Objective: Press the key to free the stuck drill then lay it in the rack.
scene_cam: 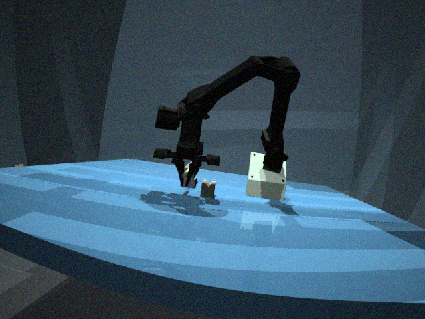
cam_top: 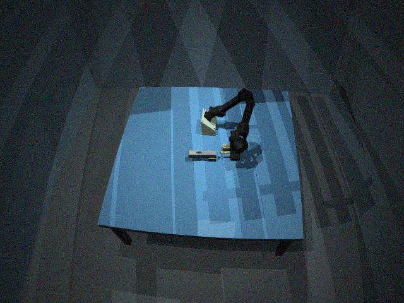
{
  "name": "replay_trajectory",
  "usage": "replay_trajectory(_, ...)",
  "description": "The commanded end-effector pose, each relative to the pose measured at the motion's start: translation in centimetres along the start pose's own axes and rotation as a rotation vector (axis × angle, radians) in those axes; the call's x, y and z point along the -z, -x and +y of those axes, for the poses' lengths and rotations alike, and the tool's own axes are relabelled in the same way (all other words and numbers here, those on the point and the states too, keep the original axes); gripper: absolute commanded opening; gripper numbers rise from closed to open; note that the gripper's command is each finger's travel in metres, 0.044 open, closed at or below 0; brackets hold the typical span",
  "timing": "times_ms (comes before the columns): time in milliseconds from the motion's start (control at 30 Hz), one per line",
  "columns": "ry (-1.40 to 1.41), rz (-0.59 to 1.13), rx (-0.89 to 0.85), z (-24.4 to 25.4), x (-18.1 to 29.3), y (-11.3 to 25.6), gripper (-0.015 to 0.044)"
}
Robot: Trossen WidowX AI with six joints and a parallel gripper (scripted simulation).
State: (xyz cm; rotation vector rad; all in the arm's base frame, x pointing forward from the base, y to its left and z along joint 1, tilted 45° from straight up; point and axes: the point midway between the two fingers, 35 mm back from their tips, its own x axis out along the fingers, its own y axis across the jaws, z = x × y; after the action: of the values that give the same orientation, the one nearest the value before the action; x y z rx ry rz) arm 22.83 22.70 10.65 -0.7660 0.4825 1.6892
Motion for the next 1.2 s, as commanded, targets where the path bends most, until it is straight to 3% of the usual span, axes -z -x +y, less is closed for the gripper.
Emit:
replay_trajectory(0,0.002,0.000,0.005,-0.1,0.1,0.3,0.0000)
replay_trajectory(1167,0.002,0.000,0.005,0.1,0.5,1.4,0.0000)
